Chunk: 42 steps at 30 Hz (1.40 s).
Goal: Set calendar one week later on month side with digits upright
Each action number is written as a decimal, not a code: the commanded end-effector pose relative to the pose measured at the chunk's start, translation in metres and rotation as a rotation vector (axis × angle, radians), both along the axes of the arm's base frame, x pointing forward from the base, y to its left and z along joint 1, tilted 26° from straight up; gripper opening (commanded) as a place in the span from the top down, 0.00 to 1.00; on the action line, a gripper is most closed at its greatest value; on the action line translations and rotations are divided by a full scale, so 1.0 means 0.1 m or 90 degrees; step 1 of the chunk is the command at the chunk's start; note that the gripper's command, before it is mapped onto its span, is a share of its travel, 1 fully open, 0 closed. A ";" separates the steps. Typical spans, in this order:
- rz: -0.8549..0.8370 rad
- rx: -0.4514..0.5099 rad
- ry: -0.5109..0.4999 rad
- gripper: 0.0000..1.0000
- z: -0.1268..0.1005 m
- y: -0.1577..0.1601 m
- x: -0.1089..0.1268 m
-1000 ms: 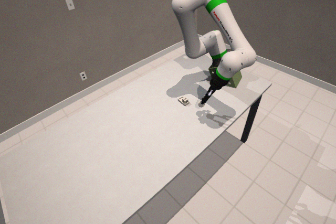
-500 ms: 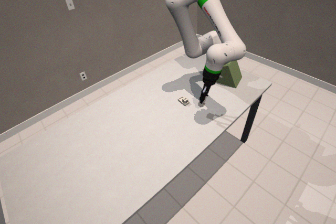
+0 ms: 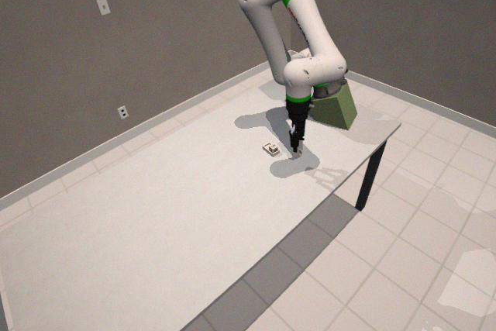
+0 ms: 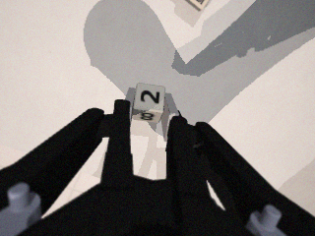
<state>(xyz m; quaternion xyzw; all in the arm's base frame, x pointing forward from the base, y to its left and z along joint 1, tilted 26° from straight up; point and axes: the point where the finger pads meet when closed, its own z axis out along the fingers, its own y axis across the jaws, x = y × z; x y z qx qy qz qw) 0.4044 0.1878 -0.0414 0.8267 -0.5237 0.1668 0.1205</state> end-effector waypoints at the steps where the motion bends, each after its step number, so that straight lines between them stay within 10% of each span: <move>1: -0.003 0.066 0.039 0.83 -0.01 -0.03 -0.01; 42: -0.009 0.435 0.201 0.83 0.02 -0.15 0.08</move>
